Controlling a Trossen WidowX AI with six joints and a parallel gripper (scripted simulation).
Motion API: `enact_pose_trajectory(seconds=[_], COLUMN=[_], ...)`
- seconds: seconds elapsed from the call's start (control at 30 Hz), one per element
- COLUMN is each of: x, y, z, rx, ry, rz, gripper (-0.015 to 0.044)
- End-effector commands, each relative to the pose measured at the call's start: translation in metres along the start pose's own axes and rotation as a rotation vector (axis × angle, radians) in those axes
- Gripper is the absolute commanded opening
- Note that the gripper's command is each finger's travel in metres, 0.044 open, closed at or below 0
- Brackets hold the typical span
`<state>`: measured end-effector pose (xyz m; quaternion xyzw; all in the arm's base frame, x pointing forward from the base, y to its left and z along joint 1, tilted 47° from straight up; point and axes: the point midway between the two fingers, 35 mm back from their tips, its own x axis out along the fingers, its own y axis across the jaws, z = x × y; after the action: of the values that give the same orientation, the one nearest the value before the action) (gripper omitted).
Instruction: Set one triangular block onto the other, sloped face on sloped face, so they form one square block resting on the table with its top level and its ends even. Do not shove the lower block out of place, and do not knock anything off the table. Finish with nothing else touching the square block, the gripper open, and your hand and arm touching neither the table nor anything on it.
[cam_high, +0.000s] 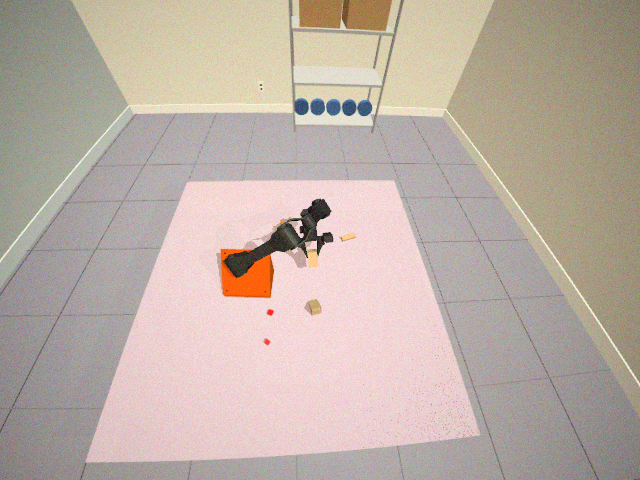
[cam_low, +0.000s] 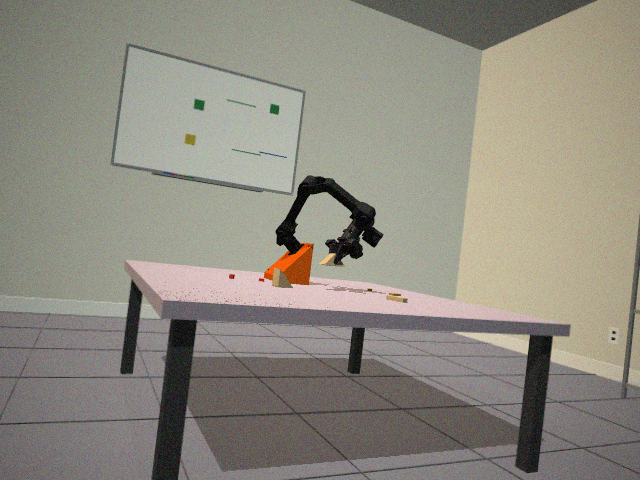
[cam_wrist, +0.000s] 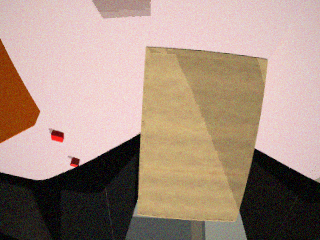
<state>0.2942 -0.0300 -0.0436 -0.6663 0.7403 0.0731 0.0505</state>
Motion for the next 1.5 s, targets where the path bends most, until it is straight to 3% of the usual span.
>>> enact_pose_trajectory(seconds=[0.0,1.47], x=[-0.0002,0.0031], y=[0.0008,0.0034], z=[-0.0021,-0.0086], rx=[0.106,1.609], ry=[-0.015,-0.128], rz=[0.008,0.222], gripper=[0.0,0.0])
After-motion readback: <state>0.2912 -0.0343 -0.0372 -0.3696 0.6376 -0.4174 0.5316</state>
